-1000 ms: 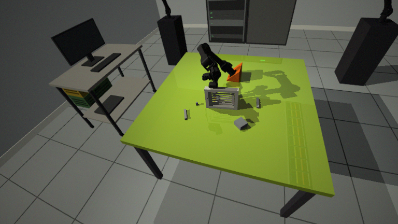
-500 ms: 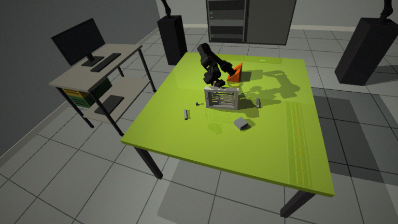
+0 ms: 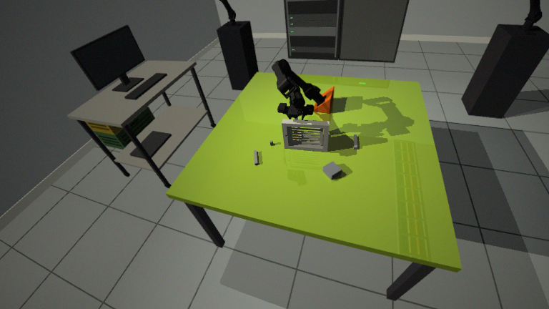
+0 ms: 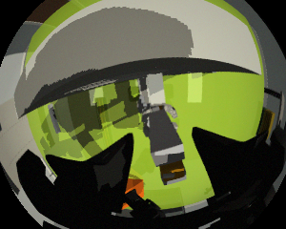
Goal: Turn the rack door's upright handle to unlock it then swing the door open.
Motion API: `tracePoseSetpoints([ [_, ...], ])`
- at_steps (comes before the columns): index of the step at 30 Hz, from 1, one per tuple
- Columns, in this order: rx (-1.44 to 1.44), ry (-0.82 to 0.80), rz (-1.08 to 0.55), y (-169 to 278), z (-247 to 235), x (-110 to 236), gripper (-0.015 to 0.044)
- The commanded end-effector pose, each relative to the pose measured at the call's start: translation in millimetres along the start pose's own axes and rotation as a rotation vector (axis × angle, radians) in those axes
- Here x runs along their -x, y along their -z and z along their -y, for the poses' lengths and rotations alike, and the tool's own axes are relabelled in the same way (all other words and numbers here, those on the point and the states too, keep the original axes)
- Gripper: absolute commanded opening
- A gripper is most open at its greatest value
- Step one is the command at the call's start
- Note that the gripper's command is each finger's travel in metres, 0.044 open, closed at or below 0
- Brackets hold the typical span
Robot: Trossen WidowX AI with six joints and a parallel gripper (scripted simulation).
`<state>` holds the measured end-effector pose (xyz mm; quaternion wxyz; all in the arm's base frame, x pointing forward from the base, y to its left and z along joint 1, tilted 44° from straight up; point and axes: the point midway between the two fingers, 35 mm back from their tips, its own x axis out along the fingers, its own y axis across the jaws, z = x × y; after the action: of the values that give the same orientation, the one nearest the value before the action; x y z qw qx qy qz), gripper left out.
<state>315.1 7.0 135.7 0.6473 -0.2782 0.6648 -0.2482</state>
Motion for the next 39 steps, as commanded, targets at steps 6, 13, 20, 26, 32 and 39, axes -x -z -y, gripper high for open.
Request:
tracePoseSetpoints([
  [6,0.435,-0.001,0.000,-0.3,-0.5,-0.2,0.0297],
  [13,0.781,-0.001,0.000,-0.3,-0.5,-0.2,0.0297],
  [20,1.128,-0.001,0.001,-0.3,-0.5,-0.2,0.0297],
  [26,1.426,-0.001,0.001,-0.2,-0.5,-0.2,0.0297],
  [32,1.723,-0.001,0.001,-0.2,-0.5,-0.2,0.0297],
  [39,1.797,-0.001,0.001,-0.2,-0.5,-0.2,0.0297],
])
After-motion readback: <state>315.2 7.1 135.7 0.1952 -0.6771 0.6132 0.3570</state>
